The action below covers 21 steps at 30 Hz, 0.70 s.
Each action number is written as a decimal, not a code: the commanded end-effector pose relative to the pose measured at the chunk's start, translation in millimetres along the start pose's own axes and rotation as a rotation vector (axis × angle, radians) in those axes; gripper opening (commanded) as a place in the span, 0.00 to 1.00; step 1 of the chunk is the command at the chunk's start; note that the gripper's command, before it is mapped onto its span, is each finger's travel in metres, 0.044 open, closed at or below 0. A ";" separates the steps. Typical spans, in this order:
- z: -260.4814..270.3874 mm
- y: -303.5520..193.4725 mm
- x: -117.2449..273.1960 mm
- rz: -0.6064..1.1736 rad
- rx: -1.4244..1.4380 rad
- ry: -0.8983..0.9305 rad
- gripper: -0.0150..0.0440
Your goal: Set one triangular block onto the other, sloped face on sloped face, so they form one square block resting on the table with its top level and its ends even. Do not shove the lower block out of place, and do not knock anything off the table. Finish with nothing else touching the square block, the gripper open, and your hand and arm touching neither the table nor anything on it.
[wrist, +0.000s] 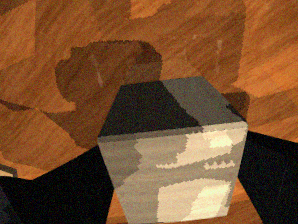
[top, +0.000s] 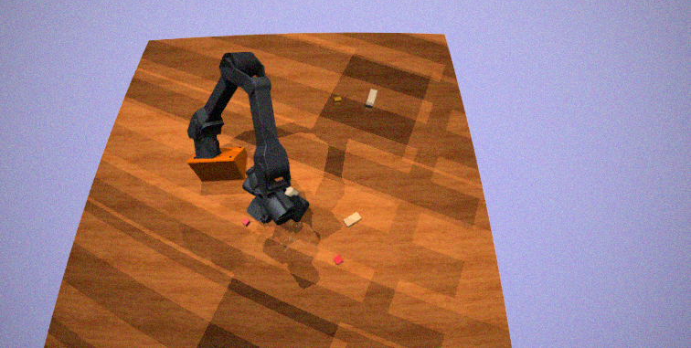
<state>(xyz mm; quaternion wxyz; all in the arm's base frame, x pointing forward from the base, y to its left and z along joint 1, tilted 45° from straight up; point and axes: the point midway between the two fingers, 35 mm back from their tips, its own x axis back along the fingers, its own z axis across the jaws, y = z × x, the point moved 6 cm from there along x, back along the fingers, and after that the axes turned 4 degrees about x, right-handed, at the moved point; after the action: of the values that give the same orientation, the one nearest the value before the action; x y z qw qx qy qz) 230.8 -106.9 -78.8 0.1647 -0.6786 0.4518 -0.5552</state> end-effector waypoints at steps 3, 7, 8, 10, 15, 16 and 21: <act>0.0 0.0 0.0 0.000 0.000 0.000 0.83; 0.0 0.0 0.0 0.000 0.000 0.000 1.00; 0.0 0.0 0.0 0.000 0.000 0.000 1.00; 0.0 0.0 0.0 0.000 0.000 0.000 1.00; 2.3 0.4 11.5 -0.002 -0.001 0.001 1.00; 3.9 0.6 21.8 -0.004 -0.001 0.002 1.00; 2.1 0.7 100.2 -0.006 -0.002 0.002 1.00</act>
<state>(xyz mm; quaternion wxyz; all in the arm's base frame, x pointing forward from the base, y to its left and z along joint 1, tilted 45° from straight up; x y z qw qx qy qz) 231.9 -153.1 -47.6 0.1654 -0.6854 0.4559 -0.5432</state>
